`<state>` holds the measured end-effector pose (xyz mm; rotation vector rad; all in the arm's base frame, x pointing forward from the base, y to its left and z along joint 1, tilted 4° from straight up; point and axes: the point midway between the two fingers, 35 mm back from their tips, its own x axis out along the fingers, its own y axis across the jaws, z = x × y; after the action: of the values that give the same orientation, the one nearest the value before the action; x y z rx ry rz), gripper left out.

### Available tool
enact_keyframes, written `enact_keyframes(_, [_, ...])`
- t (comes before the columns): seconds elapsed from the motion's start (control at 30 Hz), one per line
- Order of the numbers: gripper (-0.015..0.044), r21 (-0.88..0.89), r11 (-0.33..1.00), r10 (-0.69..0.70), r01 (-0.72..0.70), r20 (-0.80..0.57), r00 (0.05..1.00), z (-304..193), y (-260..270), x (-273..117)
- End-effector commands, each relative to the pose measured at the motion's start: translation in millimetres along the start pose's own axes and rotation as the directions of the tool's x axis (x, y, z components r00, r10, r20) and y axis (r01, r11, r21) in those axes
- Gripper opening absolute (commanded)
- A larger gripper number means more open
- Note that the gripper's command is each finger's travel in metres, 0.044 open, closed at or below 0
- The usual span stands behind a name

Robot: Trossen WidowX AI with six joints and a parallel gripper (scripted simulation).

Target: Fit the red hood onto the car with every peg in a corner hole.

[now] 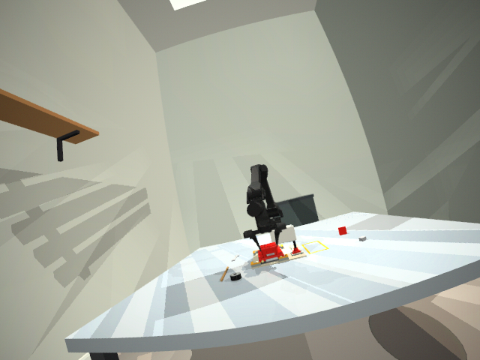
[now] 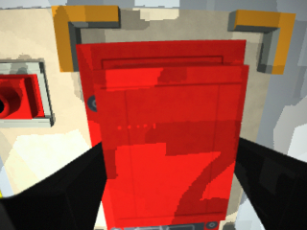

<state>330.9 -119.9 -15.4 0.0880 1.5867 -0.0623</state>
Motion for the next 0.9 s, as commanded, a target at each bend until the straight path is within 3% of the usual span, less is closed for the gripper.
enact_keyframes(0.0, [0.0,0.001,1.0,0.001,-0.001,0.002,1.0,0.1,0.1,1.9])
enact_keyframes(0.8, [0.0,0.0,1.0,0.0,0.0,0.004,1.0,-0.4,0.1,8.4])
enact_keyframes(0.87, [0.0053,0.0,1.0,0.0,0.0,0.004,1.0,-0.5,0.2,8.9])
